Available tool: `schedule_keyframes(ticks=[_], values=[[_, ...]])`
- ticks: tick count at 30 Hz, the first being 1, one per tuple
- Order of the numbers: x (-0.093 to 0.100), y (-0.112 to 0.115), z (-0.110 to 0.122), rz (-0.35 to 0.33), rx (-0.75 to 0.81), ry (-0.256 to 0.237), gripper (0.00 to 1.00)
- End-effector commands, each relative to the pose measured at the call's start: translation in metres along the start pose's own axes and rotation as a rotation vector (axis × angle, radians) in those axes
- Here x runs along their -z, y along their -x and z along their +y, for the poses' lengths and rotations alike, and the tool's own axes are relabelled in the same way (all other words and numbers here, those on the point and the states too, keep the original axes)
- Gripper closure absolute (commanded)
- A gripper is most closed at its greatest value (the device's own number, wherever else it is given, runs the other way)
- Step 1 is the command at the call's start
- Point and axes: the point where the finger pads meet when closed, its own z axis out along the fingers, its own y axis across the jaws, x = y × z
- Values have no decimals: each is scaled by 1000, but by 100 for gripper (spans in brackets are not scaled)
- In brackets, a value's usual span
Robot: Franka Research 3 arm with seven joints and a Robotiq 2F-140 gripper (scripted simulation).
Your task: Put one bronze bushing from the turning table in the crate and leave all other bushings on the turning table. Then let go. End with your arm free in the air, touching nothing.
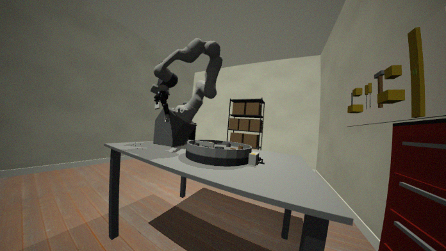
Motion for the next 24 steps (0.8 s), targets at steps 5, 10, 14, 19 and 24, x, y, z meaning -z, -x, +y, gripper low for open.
schedule_keyframes(ticks=[5, 10, 14, 19, 24], values=[[0, 0, 0, 0, 0, 0, 0], [0, 0, 0, 0, 0, 0, 0], [0, 0, 0, 0, 0, 0, 0], [0, 0, 0, 1, -1, 0, 0], [-2, -4, -5, 26, -43, 9, 0]])
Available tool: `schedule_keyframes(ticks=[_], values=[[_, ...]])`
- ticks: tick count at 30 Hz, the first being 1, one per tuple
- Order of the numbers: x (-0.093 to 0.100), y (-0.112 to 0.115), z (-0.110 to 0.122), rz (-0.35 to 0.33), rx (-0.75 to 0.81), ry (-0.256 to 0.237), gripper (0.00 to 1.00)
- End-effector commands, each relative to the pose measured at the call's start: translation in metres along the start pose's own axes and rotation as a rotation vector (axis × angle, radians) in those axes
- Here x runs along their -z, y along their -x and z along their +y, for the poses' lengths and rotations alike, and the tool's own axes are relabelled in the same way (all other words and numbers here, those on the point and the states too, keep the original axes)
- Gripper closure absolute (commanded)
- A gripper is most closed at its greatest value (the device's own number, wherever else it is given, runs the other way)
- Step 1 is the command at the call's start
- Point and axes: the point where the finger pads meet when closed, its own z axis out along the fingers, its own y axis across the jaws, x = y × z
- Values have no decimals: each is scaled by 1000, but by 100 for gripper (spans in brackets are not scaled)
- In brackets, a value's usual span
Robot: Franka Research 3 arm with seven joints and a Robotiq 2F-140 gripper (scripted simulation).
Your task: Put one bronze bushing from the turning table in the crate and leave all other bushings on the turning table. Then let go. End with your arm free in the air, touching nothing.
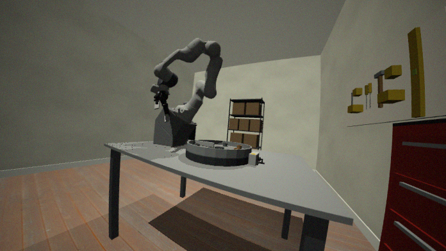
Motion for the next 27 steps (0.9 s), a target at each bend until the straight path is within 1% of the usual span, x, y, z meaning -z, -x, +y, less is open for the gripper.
schedule_keyframes(ticks=[1, 5, 10, 11, 14, 25, 27], values=[[-2, -4, -6, 29, -57, 9, 0], [-7, -11, -21, 95, -169, 18, 0], [-9, -12, -24, 109, -194, 18, 0], [-10, -13, -29, 127, -227, 17, 0], [-12, -14, -34, 148, -269, 13, 0], [-19, -14, -54, 211, -408, -12, 0], [-19, -14, -54, 211, -408, -12, 0]])
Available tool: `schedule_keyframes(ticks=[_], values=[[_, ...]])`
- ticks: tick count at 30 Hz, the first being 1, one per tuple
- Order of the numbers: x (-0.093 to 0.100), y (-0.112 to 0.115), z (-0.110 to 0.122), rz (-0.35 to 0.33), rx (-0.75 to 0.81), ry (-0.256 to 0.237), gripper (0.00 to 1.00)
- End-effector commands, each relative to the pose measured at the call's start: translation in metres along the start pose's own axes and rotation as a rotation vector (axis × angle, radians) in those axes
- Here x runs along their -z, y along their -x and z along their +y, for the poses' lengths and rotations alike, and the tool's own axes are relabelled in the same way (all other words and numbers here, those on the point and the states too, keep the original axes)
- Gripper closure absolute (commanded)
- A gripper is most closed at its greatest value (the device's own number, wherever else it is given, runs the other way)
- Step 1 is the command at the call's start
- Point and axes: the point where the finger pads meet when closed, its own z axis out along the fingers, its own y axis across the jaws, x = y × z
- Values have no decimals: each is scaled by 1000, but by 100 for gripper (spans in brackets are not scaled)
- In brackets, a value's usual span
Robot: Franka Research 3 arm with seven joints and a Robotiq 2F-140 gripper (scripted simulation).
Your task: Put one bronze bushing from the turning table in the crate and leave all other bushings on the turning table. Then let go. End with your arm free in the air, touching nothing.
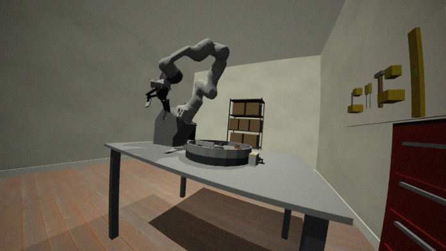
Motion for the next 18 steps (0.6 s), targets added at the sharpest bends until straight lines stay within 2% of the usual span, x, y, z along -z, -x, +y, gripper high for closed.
schedule_keyframes(ticks=[1, 18], values=[[-1, -2, -6, 36, -163, -14, 0], [-9, 17, -29, 92, -391, -71, 0]])
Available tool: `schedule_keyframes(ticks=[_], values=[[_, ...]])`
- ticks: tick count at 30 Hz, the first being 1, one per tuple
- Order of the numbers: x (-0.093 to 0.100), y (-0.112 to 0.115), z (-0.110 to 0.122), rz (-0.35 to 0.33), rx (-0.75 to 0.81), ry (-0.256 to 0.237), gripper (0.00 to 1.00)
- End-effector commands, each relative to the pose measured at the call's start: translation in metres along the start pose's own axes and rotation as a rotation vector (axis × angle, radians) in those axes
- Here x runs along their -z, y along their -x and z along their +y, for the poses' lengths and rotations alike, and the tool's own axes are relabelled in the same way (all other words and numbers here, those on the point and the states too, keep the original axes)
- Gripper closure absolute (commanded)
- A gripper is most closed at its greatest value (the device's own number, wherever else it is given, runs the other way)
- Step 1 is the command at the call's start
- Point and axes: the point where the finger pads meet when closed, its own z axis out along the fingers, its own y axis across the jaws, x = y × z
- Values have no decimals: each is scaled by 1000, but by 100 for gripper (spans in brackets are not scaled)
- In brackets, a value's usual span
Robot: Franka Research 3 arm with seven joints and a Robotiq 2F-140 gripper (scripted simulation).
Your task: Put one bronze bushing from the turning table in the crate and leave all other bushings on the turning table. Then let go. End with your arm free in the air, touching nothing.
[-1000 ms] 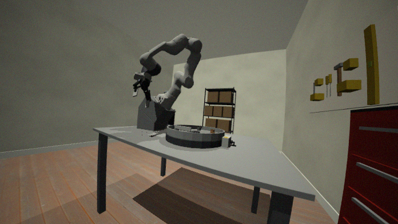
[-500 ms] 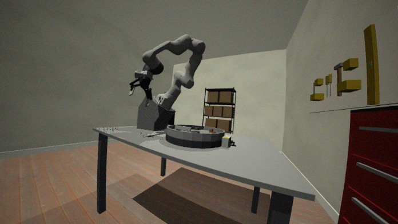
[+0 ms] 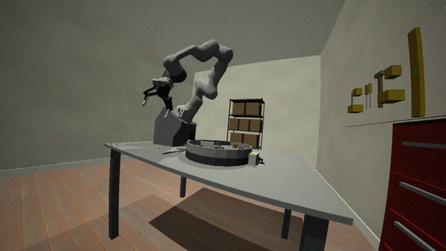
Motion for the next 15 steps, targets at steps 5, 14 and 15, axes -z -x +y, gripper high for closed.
schedule_keyframes(ticks=[5, 14, 15], values=[[-2, 10, -7, 29, -219, -36, 0], [-6, 25, -11, 38, -348, -66, 0], [-6, 25, -11, 38, -348, -66, 0]])
